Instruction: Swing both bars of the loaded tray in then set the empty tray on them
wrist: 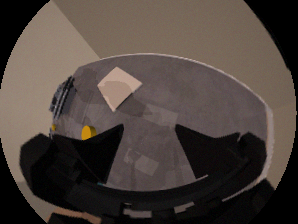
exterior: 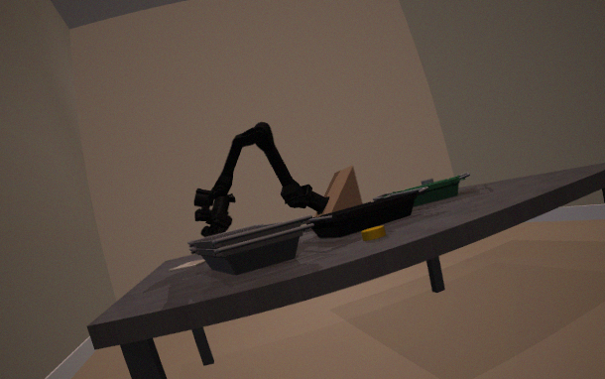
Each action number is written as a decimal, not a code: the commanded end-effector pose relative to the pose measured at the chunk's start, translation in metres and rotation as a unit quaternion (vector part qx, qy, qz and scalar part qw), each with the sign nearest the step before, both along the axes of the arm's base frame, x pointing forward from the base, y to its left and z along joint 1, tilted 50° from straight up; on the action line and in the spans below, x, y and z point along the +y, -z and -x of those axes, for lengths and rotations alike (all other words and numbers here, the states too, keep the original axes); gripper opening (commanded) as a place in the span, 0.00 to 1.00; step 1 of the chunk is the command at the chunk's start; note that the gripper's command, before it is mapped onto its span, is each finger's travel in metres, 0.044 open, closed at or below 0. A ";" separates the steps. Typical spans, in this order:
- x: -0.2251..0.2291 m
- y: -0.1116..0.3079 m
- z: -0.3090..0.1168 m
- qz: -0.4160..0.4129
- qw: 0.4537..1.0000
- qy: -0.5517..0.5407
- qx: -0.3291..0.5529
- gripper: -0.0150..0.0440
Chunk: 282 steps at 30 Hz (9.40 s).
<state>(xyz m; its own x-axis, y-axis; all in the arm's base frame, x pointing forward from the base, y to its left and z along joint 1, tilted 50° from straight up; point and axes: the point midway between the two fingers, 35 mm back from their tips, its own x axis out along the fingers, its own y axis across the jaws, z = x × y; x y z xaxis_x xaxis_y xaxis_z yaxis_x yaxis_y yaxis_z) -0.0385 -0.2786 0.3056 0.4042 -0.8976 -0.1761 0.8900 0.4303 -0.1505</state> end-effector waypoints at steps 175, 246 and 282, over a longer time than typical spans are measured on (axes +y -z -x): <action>0.247 0.198 -0.425 -0.049 0.736 -0.152 0.657 0.39; 0.385 0.435 -0.389 -0.052 0.738 -0.154 0.655 0.39; 0.366 0.358 -0.399 -0.052 0.737 -0.154 0.656 0.39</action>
<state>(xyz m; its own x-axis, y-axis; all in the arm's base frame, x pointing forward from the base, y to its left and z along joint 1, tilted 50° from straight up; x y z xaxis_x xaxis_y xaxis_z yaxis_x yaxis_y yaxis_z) 0.3591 0.0725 -0.0602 -0.0084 -0.7602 -0.6496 -0.1372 0.6444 -0.7523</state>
